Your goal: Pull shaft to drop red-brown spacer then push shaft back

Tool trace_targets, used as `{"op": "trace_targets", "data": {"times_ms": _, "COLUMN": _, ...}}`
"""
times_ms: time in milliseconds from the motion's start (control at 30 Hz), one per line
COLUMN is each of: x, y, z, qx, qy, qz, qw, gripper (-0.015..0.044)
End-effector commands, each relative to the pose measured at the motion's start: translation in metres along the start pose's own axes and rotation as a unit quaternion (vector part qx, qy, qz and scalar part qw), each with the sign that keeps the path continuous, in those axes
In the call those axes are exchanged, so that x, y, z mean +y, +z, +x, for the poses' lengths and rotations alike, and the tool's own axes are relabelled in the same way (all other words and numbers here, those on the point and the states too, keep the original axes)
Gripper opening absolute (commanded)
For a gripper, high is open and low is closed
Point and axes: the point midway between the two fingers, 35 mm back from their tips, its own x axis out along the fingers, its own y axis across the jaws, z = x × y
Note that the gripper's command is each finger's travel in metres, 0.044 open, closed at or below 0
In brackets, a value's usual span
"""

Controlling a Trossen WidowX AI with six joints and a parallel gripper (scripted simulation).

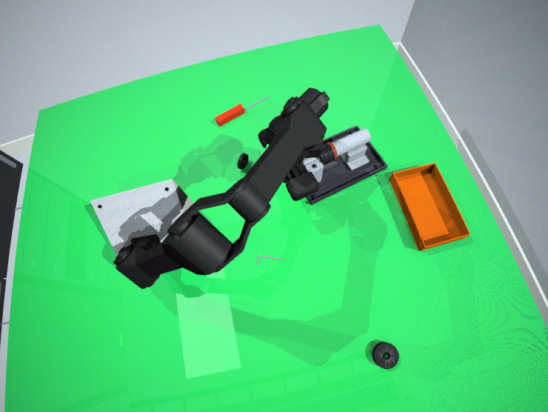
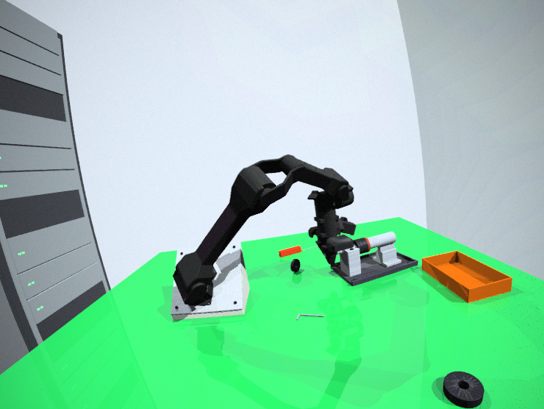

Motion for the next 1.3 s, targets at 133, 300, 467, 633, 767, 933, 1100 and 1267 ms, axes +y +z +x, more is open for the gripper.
{"op": "trace_targets", "data": {"times_ms": 133, "x": 0.0004, "y": -0.0016, "z": -0.0002, "qx": 0.001, "qy": 0.001, "qz": 0.002, "qw": 1.000, "gripper": 0.0000}}
{"op": "trace_targets", "data": {"times_ms": 300, "x": 0.0004, "y": -0.0022, "z": -0.0002, "qx": 0.001, "qy": 0.001, "qz": 0.002, "qw": 1.000, "gripper": 0.0000}}
{"op": "trace_targets", "data": {"times_ms": 467, "x": 0.0004, "y": -0.0027, "z": -0.0002, "qx": 0.001, "qy": 0.001, "qz": 0.002, "qw": 1.000, "gripper": 0.0000}}
{"op": "trace_targets", "data": {"times_ms": 633, "x": 0.0004, "y": -0.0033, "z": -0.0002, "qx": 0.001, "qy": 0.001, "qz": 0.002, "qw": 1.000, "gripper": 0.0000}}
{"op": "trace_targets", "data": {"times_ms": 767, "x": 0.0004, "y": -0.0038, "z": -0.0001, "qx": 0.001, "qy": 0.001, "qz": 0.002, "qw": 1.000, "gripper": 0.0000}}
{"op": "trace_targets", "data": {"times_ms": 933, "x": 0.0004, "y": -0.0044, "z": -0.0001, "qx": 0.001, "qy": 0.001, "qz": 0.002, "qw": 1.000, "gripper": 0.0000}}
{"op": "trace_targets", "data": {"times_ms": 1100, "x": 0.0004, "y": -0.0049, "z": -0.0001, "qx": 0.001, "qy": 0.001, "qz": 0.002, "qw": 1.000, "gripper": 0.0000}}
{"op": "trace_targets", "data": {"times_ms": 1267, "x": 0.0004, "y": -0.0055, "z": -0.0001, "qx": 0.001, "qy": 0.001, "qz": 0.002, "qw": 1.000, "gripper": 0.0000}}
